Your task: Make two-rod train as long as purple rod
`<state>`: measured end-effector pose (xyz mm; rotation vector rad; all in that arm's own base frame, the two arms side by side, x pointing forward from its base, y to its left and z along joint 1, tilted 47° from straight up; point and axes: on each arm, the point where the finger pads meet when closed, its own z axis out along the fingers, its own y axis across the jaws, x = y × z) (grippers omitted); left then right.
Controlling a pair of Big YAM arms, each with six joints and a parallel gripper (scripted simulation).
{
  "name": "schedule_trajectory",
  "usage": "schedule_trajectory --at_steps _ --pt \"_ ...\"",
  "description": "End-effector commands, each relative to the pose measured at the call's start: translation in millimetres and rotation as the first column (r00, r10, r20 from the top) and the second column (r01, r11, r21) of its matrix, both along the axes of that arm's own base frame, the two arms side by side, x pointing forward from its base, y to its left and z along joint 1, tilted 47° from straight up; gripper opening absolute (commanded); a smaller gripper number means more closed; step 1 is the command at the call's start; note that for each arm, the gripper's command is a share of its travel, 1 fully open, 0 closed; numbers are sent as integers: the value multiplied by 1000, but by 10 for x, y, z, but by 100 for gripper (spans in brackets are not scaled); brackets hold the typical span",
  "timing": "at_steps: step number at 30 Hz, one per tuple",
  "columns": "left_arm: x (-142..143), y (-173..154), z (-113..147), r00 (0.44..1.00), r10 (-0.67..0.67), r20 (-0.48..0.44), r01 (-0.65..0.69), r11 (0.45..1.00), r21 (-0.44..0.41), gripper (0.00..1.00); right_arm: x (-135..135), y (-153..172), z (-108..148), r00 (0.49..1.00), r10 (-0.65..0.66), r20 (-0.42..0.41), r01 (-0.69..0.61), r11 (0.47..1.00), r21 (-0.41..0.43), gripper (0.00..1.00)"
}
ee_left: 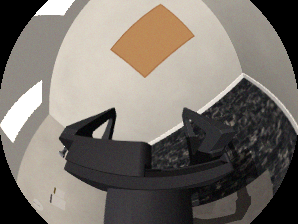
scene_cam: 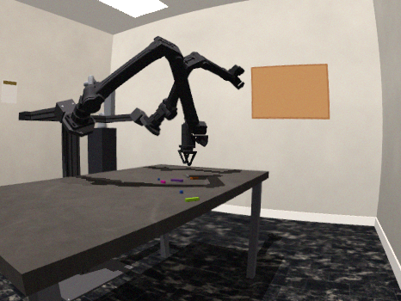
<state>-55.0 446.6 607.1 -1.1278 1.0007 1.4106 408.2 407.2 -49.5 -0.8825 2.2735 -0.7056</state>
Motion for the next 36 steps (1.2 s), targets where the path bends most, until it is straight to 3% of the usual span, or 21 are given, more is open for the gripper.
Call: schedule_trajectory --at_steps 1,5,14,16,18,29,31,34,36 --pt "-27 -79 66 1000 3 4 -3 1000 24 100 80 -17 10 1000 -10 4 10 1000 7 100" --pt "-27 -79 66 1000 3 4 -3 1000 24 100 129 -171 199 1000 -9 12 9 1000 20 100" --pt "-27 -79 66 1000 3 4 -3 1000 24 100 341 -1185 797 1000 -8 15 7 1000 16 100" --pt "-27 -79 66 1000 3 4 -3 1000 24 100 341 -1185 797 1000 -8 15 7 1000 16 100" --pt "-27 -79 66 1000 3 4 -3 1000 24 100 444 -1662 1083 1000 -7 17 7 1000 15 100" --pt "-27 -79 66 1000 3 4 -3 1000 24 100 718 -3176 1974 1000 -5 5 5 1000 -3 100" --pt "-27 -79 66 1000 3 4 -3 1000 24 100 873 -3431 2288 999 -5 32 5 1000 5 100" --pt "-27 -79 66 1000 3 4 -3 1000 24 100 908 -3541 2185 1000 -4 -3 4 1000 -6 100" --pt "-27 -79 66 1000 3 4 -3 1000 24 100 912 -3701 2271 1000 -4 -3 4 1000 -8 100"
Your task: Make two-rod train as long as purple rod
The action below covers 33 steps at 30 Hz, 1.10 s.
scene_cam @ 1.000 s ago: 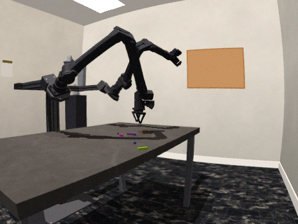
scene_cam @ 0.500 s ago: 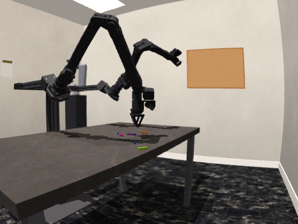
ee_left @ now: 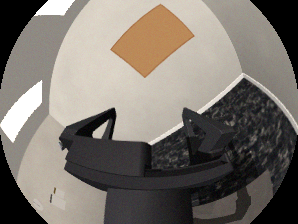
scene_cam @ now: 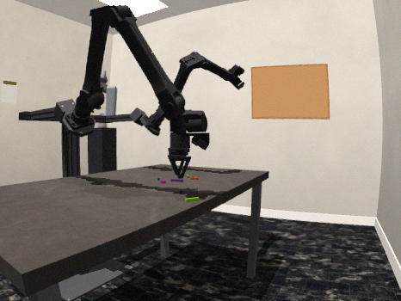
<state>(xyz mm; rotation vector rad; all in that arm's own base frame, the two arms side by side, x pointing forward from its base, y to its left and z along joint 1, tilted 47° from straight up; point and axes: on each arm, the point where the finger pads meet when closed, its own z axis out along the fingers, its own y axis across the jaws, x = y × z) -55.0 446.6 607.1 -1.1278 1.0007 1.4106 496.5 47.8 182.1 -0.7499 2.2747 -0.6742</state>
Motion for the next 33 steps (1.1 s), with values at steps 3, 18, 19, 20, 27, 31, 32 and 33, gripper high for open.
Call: schedule_trajectory --at_steps 3,18,19,20,27,31,32,33 --pt "-27 -79 66 1000 3 4 -3 1000 24 100 -58 -203 44 997 63 -48 -66 995 -69 100" --pt "-27 -79 66 1000 3 4 -3 1000 24 100 17 -155 10 997 69 -46 -72 995 -71 100" --pt "-27 -79 66 1000 3 4 -3 1000 24 100 17 -155 10 997 69 -46 -72 995 -71 100" --pt "-27 -79 66 1000 3 4 -3 1000 24 100 17 -155 10 997 69 -46 -72 995 -71 100" --pt "-27 -79 66 1000 3 4 -3 1000 24 100 17 -155 10 997 69 -46 -72 995 -71 100" --pt "-27 -79 66 1000 3 4 -3 1000 24 100 17 -155 10 997 69 -46 -72 995 -71 100" --pt "-27 -79 66 1000 3 4 -3 1000 24 100 17 -155 10 997 69 -46 -72 995 -71 100" --pt "-27 -79 66 1000 3 4 -3 1000 24 100 17 -155 10 997 69 -46 -72 995 -71 100"
